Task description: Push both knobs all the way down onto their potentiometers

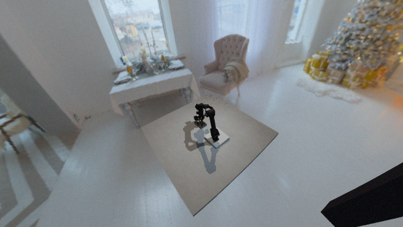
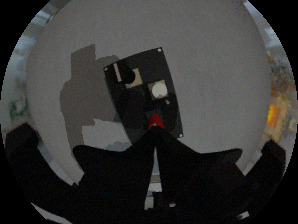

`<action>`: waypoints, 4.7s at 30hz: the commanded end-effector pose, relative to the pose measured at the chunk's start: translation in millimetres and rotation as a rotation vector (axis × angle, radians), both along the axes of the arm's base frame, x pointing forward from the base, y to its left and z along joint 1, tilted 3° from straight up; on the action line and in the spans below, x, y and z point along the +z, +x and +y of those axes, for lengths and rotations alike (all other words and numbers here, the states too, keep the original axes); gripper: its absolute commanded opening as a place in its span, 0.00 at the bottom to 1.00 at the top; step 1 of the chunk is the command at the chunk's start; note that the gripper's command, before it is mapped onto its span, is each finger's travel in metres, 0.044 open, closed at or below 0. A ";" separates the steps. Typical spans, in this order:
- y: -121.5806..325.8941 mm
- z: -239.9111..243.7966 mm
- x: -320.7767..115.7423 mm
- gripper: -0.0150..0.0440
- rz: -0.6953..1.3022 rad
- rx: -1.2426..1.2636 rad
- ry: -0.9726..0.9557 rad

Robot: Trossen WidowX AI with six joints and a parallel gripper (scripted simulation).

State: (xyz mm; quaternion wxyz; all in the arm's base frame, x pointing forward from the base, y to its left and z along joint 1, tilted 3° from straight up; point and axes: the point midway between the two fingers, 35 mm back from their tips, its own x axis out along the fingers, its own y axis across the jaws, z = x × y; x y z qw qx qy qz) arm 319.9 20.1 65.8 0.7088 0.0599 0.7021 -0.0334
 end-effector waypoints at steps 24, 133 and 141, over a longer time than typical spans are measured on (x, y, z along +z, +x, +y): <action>1.8 -0.5 3.3 0.25 0.020 -0.005 -0.003; 62.8 28.8 41.4 0.25 0.080 -1.922 0.008; 62.6 29.2 28.3 0.25 0.080 -1.922 0.008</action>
